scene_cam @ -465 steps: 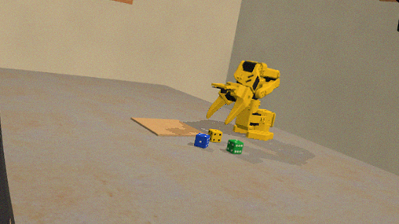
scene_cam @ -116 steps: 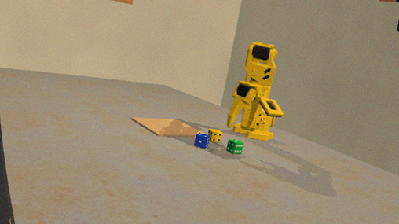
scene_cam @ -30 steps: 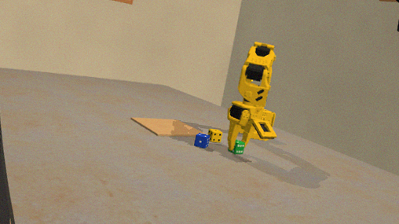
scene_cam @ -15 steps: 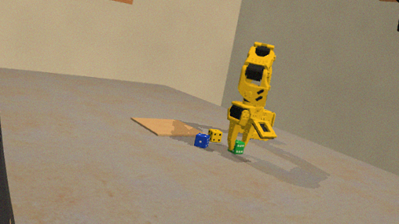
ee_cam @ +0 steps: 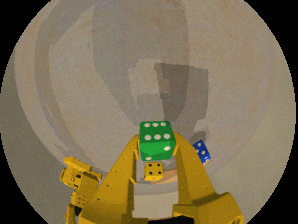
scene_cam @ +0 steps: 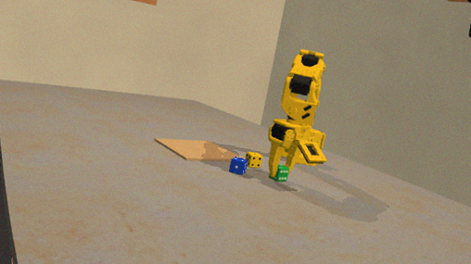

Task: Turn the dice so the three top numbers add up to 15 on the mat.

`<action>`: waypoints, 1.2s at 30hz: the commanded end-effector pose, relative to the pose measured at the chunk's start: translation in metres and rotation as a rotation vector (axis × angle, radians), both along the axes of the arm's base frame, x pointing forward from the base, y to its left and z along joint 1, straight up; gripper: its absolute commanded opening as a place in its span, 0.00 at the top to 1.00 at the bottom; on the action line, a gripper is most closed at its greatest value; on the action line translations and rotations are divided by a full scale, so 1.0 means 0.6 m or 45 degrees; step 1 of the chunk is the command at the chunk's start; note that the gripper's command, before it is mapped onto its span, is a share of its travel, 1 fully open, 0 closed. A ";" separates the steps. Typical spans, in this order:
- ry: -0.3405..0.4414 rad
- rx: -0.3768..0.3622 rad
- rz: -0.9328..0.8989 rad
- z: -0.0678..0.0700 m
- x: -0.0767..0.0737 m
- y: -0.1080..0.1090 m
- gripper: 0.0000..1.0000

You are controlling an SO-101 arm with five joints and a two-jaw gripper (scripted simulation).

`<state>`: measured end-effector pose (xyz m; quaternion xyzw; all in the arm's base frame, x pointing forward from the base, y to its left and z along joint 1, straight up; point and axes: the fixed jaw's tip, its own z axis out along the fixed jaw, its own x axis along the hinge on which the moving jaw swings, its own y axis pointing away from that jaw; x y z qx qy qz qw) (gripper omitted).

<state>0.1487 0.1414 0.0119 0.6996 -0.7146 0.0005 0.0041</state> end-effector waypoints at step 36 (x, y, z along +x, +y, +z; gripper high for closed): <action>-0.069 0.067 -0.037 0.094 0.004 0.009 1.00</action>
